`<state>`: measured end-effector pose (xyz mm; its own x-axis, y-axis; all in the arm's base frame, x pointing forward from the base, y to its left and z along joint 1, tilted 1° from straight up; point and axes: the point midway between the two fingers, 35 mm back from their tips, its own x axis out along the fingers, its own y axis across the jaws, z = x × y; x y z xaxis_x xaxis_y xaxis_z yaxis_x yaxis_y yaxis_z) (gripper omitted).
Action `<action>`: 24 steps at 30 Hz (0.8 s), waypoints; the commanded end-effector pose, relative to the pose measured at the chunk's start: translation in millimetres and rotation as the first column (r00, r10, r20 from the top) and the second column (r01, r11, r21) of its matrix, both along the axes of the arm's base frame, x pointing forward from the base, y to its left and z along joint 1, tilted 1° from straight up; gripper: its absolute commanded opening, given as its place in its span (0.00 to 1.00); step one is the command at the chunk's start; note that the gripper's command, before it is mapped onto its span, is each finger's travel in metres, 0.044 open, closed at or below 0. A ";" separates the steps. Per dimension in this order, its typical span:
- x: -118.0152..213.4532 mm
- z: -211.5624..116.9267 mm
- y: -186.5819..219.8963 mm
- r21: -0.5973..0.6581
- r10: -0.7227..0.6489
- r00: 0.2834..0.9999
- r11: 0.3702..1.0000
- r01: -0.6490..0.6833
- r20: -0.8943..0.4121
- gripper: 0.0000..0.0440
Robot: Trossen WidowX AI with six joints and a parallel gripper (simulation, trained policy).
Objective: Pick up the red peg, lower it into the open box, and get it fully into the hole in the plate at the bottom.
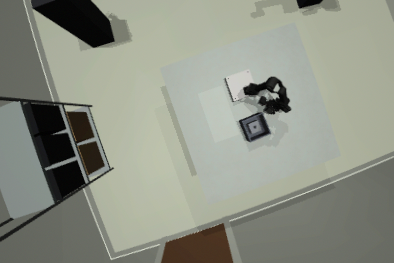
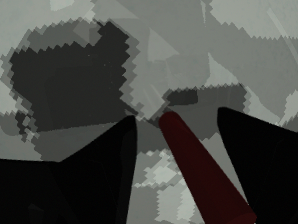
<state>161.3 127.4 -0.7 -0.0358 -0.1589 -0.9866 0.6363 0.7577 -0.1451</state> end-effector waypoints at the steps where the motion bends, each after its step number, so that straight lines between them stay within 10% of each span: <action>1: -3.9 -6.9 -2.9 -0.015 -0.004 1.000 1.000 0.004 -0.031 0.31; 7: -4.3 -10.1 -4.5 -0.038 -0.013 0.998 0.999 0.011 -0.059 0.00; 24: 41.5 61.2 -11.0 -0.062 -0.007 0.994 0.998 0.014 0.110 0.00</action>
